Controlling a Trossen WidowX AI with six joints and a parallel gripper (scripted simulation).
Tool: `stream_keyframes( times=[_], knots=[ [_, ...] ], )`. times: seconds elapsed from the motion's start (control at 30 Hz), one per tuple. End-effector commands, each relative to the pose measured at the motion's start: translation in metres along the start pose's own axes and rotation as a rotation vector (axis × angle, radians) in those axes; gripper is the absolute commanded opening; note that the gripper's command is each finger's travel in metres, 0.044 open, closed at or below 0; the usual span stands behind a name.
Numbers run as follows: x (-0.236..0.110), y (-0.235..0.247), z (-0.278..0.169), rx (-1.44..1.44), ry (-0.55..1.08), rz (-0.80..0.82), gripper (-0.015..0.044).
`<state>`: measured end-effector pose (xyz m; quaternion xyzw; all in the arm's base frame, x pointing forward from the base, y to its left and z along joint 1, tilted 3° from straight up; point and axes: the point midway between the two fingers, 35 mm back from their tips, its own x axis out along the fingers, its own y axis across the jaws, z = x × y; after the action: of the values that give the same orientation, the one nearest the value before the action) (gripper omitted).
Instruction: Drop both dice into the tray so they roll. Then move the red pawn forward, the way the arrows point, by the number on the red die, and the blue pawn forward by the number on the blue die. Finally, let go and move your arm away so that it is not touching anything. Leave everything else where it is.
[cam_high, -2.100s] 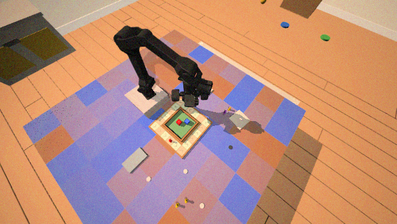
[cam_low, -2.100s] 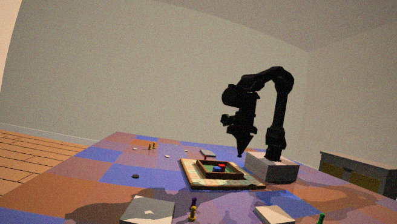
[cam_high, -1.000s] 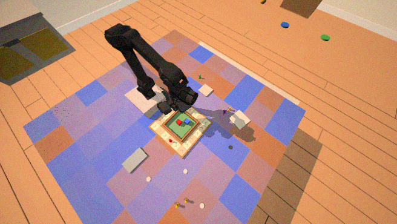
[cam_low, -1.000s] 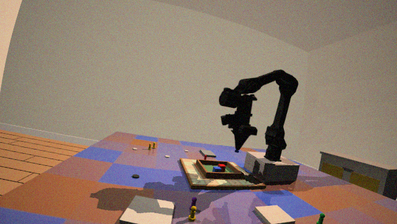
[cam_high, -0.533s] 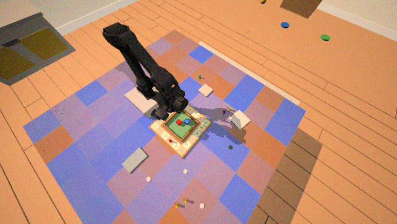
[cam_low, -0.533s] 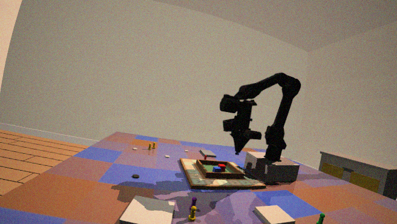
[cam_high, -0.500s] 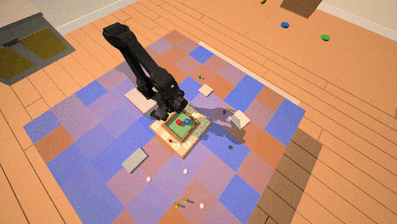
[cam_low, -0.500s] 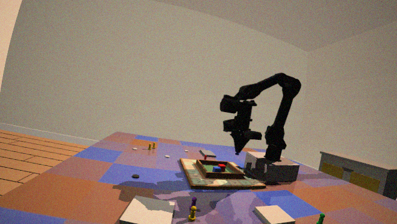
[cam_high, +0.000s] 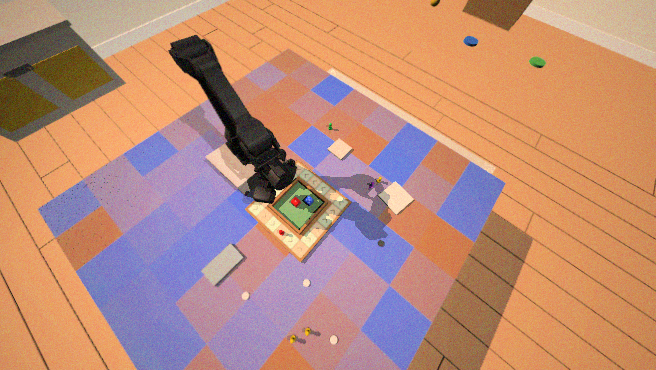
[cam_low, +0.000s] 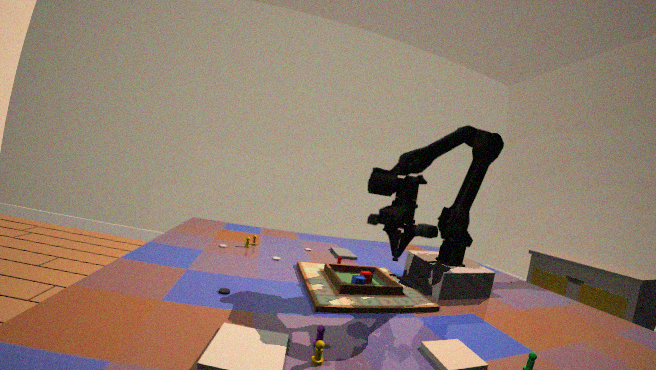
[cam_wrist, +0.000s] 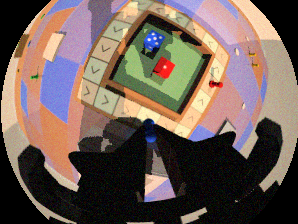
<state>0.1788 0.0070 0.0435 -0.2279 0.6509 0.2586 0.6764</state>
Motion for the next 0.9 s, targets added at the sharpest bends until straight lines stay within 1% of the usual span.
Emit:
stream_keyframes(
  times=[0.0, 0.17, 0.4, 0.67, 0.87],
  knots=[
    [0.006, 0.001, -0.011, -0.103, -0.006, 0.001, 0.0000],
    [0.012, 0.001, -0.021, -0.213, -0.006, 0.001, 0.0000],
    [0.017, 0.001, -0.021, -0.217, -0.006, 0.001, 0.0000],
    [0.047, 0.001, -0.021, -0.217, -0.006, 0.001, 0.0000],
    [0.048, 0.001, -0.021, -0.217, -0.006, 0.001, 0.0000]
  ],
)
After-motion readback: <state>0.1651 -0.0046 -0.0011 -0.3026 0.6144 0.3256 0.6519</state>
